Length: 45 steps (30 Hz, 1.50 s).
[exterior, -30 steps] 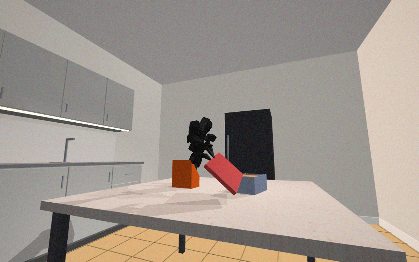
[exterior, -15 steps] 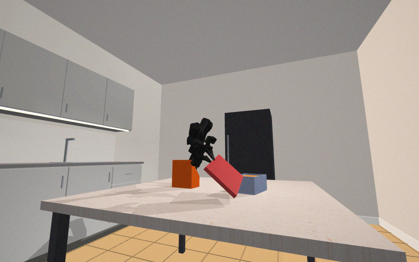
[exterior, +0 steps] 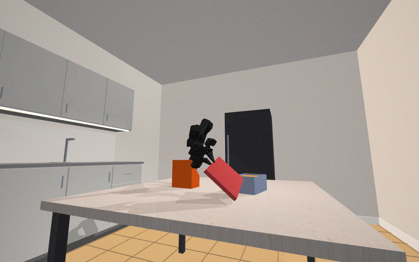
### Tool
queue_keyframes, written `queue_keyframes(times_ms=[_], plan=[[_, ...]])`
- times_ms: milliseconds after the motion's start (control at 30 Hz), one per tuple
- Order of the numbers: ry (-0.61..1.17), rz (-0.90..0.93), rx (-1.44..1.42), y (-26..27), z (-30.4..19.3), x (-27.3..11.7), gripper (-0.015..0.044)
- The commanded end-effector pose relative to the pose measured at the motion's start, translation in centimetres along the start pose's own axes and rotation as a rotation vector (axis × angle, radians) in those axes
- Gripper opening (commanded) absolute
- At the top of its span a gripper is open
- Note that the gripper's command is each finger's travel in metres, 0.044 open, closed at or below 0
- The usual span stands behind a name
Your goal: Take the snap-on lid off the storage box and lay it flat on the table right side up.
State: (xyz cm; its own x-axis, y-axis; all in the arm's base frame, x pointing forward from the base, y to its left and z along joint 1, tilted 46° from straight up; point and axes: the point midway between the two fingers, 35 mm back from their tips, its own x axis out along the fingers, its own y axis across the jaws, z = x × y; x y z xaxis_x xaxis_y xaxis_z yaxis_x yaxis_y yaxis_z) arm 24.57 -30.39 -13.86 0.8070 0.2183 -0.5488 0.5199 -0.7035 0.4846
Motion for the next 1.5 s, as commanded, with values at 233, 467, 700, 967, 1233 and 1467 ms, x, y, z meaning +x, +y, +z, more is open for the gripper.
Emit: queue_keyframes(times_ms=[233, 467, 700, 967, 1233, 1467], plan=[[0.006, 0.003, 0.006, -0.8, 0.0, 0.6, 0.0000], [0.006, 0.003, 0.006, -1.2, -0.1, 1.0, 0.0000], [0.006, 0.003, 0.006, -1.7, -0.1, 1.4, 0.0000], [0.007, 0.003, 0.006, -2.2, -0.1, 1.8, 0.0000], [0.007, 0.003, 0.006, -2.6, -0.1, 2.2, 0.0000], [0.007, 0.004, 0.006, -3.1, -0.1, 2.6, 0.0000]])
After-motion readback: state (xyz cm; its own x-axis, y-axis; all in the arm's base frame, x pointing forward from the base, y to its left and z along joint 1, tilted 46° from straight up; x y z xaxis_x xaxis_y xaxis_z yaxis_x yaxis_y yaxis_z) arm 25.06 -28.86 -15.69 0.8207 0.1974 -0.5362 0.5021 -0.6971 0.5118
